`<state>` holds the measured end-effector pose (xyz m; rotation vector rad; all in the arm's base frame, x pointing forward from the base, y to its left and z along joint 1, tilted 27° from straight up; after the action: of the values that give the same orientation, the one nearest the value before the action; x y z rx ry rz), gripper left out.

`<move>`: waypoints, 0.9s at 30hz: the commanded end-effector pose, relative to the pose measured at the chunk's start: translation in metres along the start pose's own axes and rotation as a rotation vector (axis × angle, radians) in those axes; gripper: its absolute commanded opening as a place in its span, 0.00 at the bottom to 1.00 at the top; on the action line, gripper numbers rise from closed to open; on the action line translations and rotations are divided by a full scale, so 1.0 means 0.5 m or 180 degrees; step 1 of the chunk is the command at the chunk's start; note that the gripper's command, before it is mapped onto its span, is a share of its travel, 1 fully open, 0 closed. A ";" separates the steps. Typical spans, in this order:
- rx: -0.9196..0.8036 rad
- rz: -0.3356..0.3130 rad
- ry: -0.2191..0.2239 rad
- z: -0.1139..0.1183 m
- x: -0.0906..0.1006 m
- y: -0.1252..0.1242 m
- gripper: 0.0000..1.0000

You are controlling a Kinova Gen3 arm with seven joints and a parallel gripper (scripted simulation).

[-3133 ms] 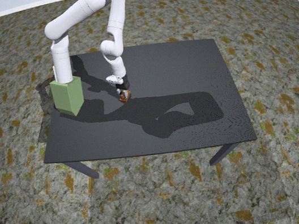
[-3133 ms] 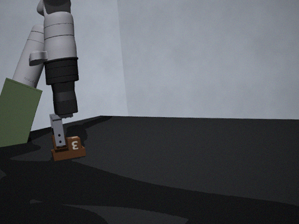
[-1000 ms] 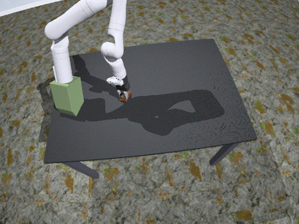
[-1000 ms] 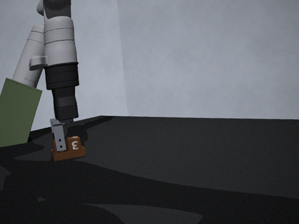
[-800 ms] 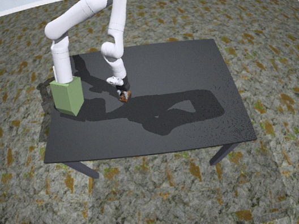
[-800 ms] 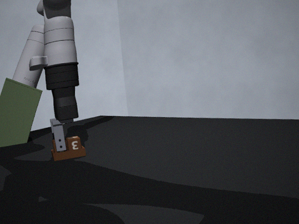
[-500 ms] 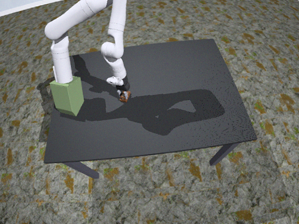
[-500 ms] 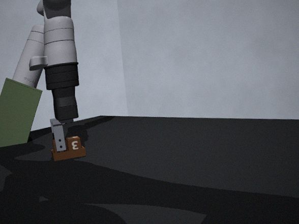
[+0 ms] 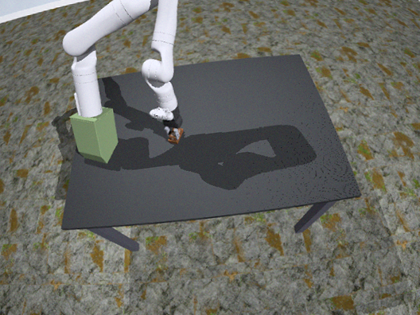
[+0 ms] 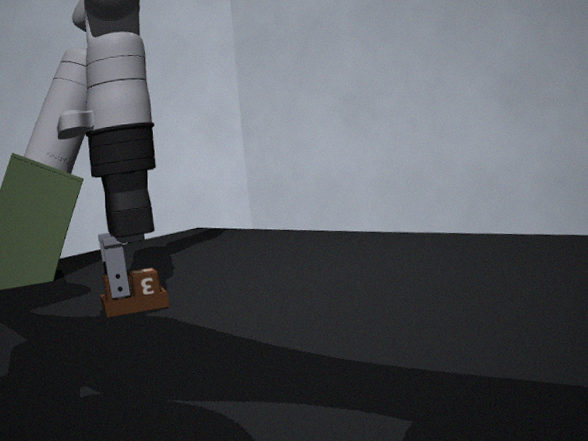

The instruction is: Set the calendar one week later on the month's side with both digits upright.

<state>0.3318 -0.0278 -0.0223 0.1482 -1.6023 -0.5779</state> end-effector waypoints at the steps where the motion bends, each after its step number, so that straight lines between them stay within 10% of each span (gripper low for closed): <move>1: -0.0001 0.0000 -0.0005 -0.001 0.001 0.000 0.57; 23: -0.0001 0.0000 -0.0005 -0.001 0.001 0.000 0.57; 27: -0.0001 0.0000 -0.0005 -0.001 0.001 0.000 0.69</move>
<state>0.3318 -0.0278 -0.0223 0.1482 -1.6023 -0.5779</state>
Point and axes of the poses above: the point where the finger pads meet when closed, its own x axis back along the fingers, its own z axis across the jaws, y = z × x, the point moved 9 cm from there along x, back along the fingers, and after that the axes turned 3 degrees about x, right-handed, at the moved point
